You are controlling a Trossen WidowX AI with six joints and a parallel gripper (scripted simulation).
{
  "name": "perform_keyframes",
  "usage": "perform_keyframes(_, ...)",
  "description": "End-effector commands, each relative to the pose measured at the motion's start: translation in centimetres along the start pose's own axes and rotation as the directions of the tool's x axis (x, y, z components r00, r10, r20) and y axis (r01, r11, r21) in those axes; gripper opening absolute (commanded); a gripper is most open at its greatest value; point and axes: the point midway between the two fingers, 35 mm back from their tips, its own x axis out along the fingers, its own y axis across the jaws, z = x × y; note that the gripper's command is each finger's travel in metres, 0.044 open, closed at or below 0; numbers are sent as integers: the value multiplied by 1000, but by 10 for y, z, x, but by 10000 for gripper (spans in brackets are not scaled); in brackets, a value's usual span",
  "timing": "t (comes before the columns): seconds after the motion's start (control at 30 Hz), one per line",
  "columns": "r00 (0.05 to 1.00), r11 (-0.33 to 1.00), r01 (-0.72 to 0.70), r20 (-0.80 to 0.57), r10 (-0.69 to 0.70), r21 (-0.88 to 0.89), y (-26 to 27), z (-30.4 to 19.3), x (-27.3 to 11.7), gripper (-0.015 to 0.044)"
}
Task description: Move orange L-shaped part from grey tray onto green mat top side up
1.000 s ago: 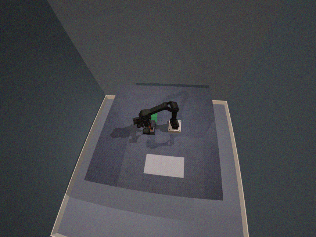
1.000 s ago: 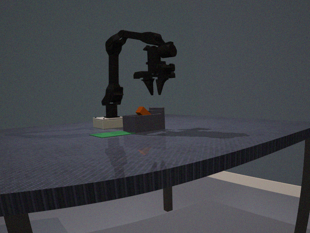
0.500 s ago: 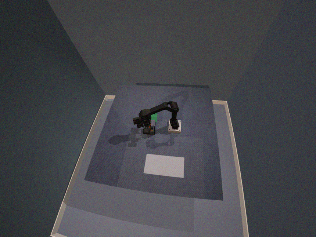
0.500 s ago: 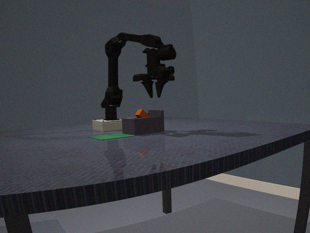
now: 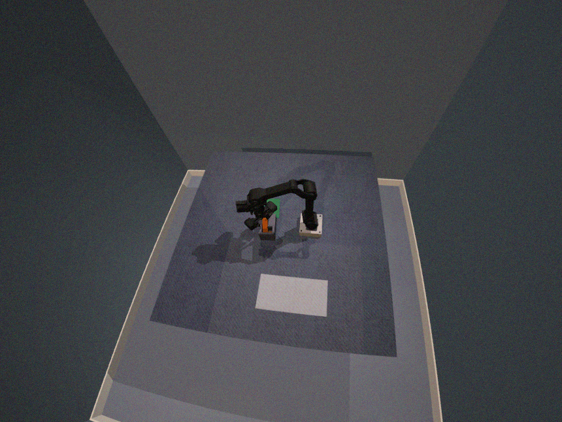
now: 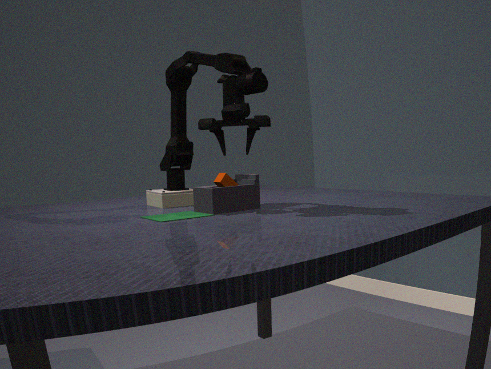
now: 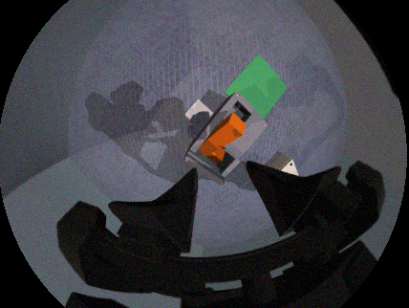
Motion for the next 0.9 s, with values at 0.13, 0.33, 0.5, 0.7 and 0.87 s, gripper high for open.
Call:
perform_keyframes(0.13,1000,697,-2,2,0,718,-26,31,-3,280)
perform_keyframes(0.33,1000,697,-2,2,0,718,-26,31,-2,280)
perform_keyframes(0.5,1000,697,-2,2,0,718,-26,31,16,280)
perform_keyframes(0.7,1000,697,-2,2,0,718,-26,31,28,280)
perform_keyframes(0.87,1000,697,-2,2,0,718,-26,31,33,280)
